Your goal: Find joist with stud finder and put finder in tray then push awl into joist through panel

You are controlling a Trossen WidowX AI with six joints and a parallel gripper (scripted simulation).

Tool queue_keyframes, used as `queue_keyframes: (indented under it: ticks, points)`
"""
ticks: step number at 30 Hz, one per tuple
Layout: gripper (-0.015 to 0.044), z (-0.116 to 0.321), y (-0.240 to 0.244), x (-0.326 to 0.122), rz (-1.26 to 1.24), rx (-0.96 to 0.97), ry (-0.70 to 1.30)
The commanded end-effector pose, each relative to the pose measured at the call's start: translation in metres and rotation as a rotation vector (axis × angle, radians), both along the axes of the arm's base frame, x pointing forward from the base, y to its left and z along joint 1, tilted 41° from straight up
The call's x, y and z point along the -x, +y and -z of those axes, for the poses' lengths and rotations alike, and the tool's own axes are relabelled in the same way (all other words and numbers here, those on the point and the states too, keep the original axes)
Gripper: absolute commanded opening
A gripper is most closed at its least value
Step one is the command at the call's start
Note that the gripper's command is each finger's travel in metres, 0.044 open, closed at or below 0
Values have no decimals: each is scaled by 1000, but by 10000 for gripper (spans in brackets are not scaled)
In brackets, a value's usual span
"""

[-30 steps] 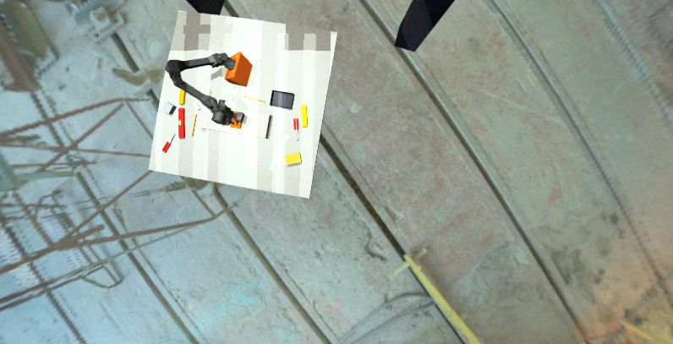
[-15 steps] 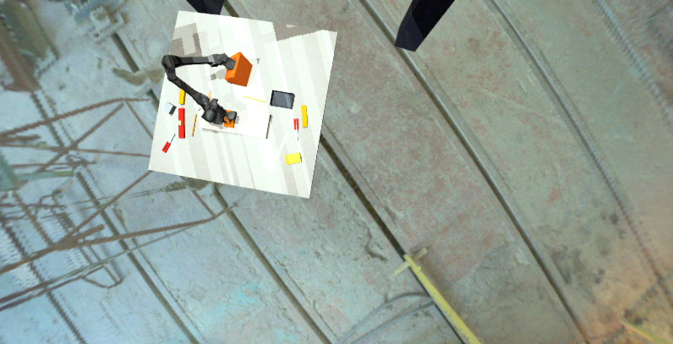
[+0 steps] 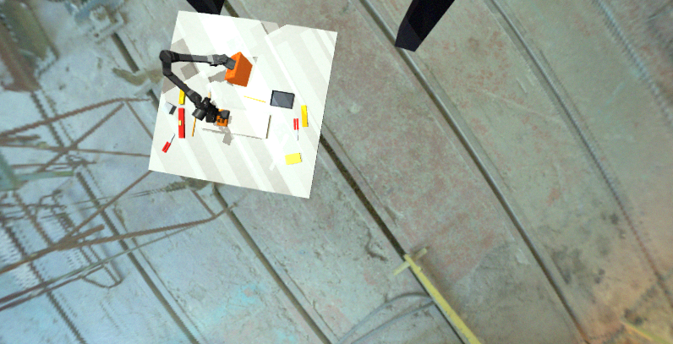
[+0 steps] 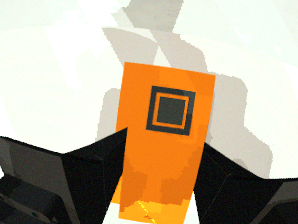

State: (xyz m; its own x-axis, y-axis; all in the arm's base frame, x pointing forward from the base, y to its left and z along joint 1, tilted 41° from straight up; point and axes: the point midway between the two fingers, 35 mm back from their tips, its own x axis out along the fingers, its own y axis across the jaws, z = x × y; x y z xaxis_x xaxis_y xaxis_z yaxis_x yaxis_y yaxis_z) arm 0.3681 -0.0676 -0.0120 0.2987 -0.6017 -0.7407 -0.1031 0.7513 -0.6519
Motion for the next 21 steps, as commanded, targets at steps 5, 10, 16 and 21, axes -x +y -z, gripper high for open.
queue_keyframes:
  ticks: [5, 10, 16, 21]
  points:
    - [0, -23, -26, -3, 14, 11, -11]
    - [0, -35, -40, -4, 14, 12, -11]
    - [0, -49, -56, -6, 14, 13, -11]
    - [0, -62, -70, -8, 14, 14, -11]
